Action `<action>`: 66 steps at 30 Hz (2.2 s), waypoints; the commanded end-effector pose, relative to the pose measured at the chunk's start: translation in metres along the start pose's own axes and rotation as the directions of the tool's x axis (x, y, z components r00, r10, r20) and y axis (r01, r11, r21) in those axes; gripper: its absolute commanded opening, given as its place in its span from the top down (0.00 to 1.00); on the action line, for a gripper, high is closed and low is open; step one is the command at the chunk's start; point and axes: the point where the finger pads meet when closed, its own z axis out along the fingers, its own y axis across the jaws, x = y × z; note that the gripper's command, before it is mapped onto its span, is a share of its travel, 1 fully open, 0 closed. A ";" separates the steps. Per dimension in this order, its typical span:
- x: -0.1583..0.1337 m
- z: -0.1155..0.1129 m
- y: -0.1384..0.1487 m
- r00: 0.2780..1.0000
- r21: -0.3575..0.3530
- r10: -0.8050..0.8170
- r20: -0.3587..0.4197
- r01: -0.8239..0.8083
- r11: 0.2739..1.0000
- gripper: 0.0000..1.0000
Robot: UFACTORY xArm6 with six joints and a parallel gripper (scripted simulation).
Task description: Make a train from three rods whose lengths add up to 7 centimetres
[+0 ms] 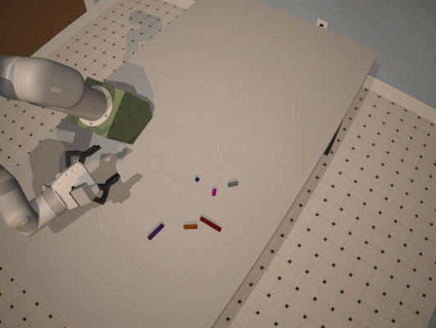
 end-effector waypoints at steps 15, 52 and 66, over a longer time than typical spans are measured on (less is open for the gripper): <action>0.000 0.000 0.000 1.000 0.000 -0.001 0.000 0.001 1.000 0.00; -0.001 0.067 0.072 0.712 0.207 -0.453 0.537 0.410 0.888 0.00; -0.001 0.098 0.103 0.436 0.360 -0.594 0.676 0.509 0.782 0.00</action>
